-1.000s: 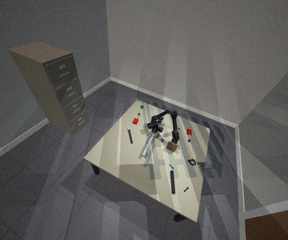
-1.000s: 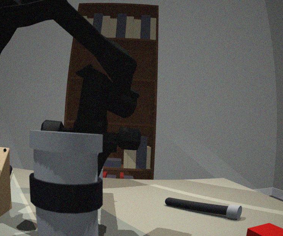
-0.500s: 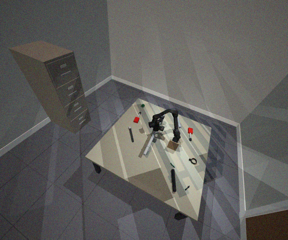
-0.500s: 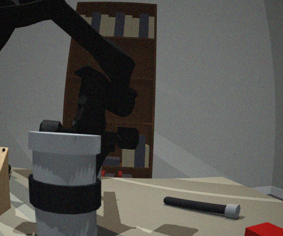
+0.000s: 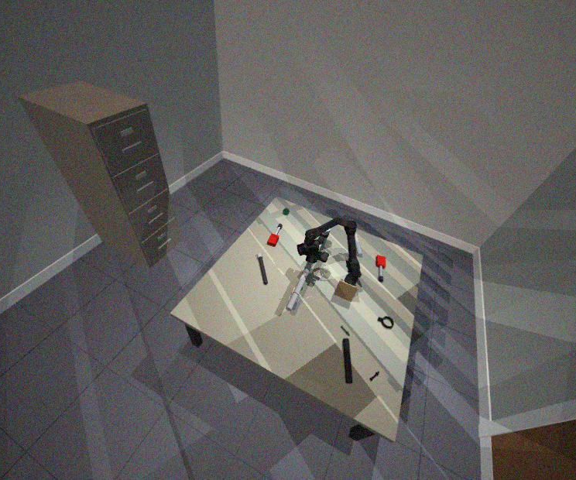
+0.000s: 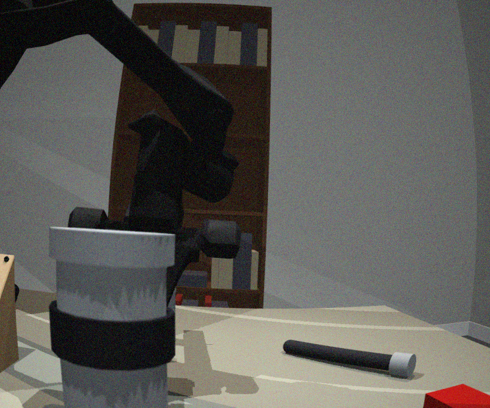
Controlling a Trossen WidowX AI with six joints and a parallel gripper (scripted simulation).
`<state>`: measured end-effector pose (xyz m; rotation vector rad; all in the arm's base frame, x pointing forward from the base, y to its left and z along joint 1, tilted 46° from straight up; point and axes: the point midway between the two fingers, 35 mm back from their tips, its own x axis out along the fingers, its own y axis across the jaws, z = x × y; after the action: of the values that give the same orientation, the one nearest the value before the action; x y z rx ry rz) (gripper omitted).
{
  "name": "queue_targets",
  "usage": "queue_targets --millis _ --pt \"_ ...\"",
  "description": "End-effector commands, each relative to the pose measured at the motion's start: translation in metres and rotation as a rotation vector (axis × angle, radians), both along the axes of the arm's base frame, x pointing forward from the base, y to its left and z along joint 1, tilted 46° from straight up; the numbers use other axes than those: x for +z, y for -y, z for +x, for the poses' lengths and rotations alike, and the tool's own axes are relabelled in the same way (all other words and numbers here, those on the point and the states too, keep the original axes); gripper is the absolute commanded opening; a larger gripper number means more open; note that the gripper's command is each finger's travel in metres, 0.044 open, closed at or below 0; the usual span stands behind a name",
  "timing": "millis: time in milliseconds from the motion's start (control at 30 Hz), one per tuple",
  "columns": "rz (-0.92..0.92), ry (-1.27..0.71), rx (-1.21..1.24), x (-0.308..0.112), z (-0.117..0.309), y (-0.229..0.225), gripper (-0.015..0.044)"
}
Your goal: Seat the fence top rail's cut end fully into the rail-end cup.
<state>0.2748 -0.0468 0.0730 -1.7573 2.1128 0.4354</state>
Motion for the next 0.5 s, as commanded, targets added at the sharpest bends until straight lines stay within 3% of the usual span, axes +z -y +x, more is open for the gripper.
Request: queue_targets --millis 0,467 --pt "-0.005 0.001 0.001 0.0021 0.0002 0.0002 0.0" --pt "-0.009 0.0 0.001 0.004 0.0003 0.0004 0.0"
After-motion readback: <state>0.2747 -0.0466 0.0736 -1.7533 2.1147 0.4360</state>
